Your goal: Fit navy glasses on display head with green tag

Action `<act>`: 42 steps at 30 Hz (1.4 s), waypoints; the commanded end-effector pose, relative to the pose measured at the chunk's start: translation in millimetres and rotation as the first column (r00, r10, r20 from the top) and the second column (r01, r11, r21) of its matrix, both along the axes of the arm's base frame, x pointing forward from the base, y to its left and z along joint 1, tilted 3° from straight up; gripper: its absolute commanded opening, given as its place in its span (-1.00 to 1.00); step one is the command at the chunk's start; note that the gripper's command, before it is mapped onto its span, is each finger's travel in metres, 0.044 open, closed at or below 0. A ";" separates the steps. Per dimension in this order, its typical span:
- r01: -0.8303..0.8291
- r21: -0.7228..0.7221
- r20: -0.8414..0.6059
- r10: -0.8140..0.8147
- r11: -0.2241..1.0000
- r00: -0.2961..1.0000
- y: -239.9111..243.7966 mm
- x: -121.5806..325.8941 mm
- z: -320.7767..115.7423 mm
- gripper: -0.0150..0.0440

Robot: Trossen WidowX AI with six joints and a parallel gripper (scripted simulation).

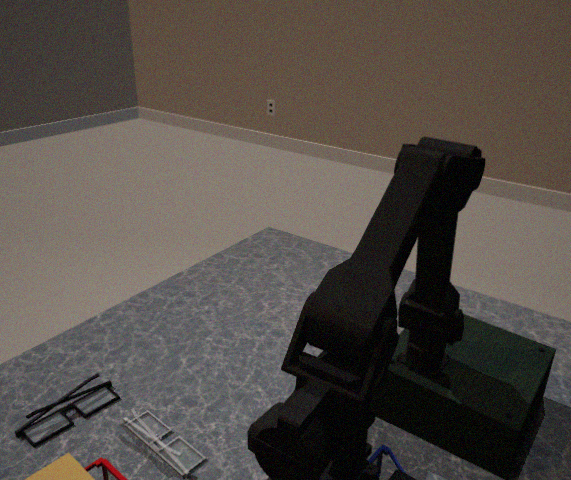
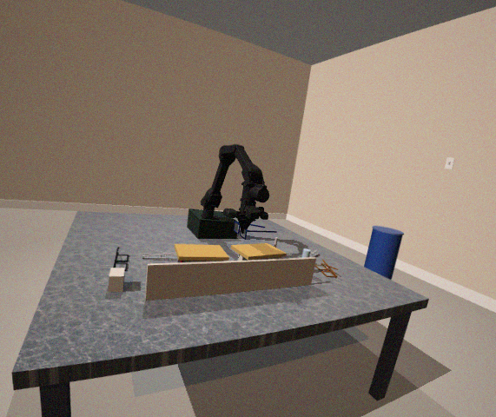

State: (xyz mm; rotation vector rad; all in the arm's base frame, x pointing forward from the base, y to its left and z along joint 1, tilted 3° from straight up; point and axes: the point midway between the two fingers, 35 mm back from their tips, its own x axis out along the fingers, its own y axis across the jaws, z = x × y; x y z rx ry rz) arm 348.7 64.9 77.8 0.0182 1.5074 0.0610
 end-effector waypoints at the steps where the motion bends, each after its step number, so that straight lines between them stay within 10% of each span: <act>1: 0.001 0.002 0.007 -0.001 1.000 1.000 27.7 7.2 4.8 -0.49; 19: 0.001 0.016 0.007 -0.001 1.000 1.000 150.4 2.2 11.7 -0.49; 42: 0.001 0.017 0.007 -0.001 1.000 1.000 155.6 5.8 -48.2 -0.49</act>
